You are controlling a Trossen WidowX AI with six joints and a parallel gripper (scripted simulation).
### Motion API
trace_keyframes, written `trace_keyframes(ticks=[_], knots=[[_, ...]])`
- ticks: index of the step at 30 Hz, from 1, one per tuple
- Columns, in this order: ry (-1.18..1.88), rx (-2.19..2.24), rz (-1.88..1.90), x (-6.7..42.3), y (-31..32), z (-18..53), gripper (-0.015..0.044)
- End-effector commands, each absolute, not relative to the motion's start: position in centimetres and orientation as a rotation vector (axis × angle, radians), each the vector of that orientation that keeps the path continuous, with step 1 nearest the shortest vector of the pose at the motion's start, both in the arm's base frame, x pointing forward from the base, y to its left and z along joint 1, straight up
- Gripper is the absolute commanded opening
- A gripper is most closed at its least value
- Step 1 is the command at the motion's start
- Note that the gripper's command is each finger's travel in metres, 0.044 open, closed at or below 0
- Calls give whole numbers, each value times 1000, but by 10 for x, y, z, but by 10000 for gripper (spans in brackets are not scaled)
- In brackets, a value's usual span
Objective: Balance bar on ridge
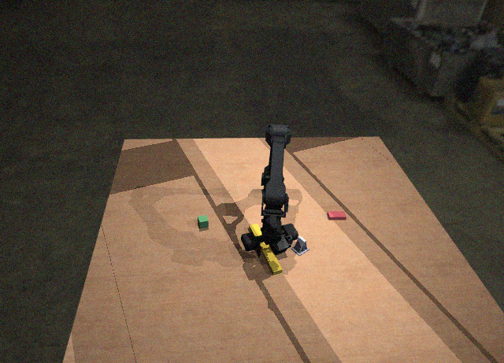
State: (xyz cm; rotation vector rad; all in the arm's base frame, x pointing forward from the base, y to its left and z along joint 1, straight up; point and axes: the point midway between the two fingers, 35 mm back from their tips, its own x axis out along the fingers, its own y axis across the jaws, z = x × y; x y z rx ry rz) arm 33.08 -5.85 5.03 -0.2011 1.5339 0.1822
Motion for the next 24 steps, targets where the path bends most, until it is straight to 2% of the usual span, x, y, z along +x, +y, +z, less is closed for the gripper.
trace_keyframes(ticks=[1,4,11,17,21,24], knots=[[1534,-201,188,331,-58,49,315],[1534,-201,188,331,-58,49,315],[1534,-201,182,331,-59,50,131],[1534,-201,182,331,-59,50,91],[1534,-201,183,332,-59,56,0],[1534,-201,183,333,-59,64,0]])
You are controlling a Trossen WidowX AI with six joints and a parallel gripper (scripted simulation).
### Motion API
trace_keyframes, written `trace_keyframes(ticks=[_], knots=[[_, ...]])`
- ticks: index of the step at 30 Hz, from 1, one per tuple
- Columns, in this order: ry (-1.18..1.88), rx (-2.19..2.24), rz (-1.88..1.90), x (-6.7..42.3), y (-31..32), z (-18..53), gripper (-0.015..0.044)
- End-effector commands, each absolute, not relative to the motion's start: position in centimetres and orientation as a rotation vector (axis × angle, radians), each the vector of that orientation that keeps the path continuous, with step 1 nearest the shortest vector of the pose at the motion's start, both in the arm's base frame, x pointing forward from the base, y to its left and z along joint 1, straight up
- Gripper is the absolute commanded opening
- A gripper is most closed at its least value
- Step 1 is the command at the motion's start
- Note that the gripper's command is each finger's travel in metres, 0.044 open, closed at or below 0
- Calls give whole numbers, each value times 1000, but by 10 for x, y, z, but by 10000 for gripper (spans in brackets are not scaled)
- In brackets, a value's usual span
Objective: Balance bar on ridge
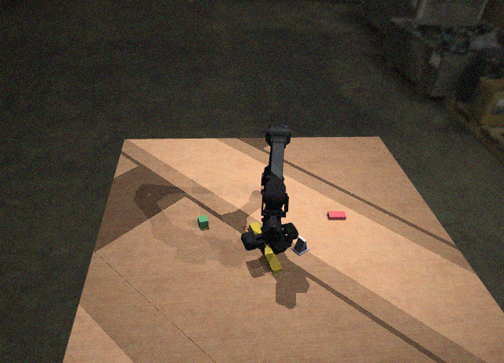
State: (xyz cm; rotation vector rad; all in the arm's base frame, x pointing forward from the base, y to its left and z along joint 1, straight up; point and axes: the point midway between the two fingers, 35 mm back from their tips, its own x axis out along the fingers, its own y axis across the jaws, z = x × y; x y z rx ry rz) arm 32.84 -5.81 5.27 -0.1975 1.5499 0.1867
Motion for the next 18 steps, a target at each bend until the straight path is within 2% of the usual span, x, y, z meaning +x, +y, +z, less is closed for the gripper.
trace_keyframes(ticks=[1,18], knots=[[1534,-201,183,333,-59,66,0],[1534,-201,185,334,-59,110,0]])
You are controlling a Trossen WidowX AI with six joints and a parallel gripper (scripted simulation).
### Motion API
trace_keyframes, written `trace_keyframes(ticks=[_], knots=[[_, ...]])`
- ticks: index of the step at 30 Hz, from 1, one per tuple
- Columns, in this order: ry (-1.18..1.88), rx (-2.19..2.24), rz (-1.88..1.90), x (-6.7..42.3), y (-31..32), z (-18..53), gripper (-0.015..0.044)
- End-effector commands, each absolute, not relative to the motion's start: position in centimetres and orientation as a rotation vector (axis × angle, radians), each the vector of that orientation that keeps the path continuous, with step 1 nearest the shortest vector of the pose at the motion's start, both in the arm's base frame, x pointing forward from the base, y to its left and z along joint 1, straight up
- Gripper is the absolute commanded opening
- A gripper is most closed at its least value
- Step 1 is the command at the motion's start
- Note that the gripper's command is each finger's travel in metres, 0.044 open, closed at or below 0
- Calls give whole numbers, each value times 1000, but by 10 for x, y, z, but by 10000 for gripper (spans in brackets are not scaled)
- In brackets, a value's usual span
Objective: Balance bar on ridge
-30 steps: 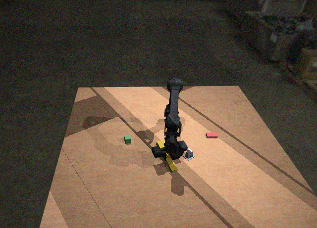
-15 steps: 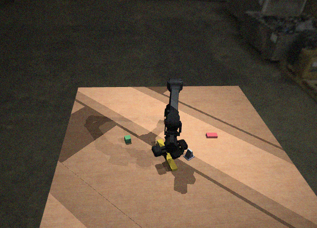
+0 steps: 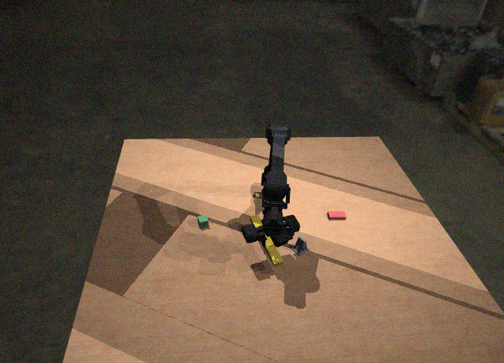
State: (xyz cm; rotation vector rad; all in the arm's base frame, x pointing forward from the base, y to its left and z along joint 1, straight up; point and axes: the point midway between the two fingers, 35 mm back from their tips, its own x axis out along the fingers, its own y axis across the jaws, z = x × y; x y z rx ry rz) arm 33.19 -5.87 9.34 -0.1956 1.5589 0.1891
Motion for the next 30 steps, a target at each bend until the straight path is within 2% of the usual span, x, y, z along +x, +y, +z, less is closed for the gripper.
trace_keyframes(ticks=[1,21,30], knots=[[1534,-201,186,334,-59,112,0],[1534,-196,183,328,-57,152,0],[1540,56,-58,335,-26,153,0]])
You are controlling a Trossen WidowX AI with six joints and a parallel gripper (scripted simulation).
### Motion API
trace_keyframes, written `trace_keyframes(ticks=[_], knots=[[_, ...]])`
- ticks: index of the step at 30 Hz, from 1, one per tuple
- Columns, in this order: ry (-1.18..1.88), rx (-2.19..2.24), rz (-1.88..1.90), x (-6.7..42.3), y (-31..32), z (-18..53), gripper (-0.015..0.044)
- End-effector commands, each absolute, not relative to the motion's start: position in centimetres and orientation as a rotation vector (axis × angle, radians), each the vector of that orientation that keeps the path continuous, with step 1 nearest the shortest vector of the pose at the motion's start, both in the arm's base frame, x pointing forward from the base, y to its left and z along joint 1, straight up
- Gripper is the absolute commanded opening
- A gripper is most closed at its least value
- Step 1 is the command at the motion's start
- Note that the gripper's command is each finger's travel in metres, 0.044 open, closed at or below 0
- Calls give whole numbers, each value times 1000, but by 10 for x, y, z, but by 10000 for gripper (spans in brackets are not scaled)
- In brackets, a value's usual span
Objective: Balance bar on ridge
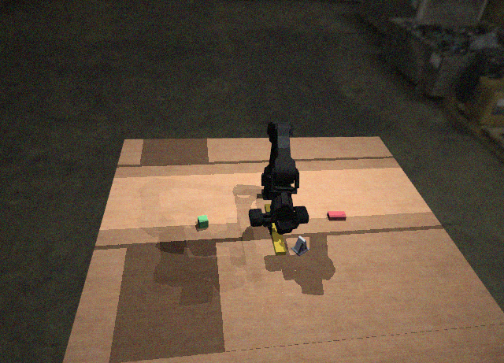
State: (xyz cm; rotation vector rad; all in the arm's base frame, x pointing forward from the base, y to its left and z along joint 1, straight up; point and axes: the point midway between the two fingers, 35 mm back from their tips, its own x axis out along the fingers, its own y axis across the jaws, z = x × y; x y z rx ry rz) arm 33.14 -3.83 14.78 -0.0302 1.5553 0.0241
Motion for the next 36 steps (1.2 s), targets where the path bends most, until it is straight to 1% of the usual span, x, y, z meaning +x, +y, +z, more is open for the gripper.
trace_keyframes(ticks=[1,15,23,36], knots=[[1539,88,-88,335,-22,153,0],[1480,529,-510,337,26,154,0],[1409,771,-744,330,43,154,0],[1407,779,-751,329,43,138,0]])
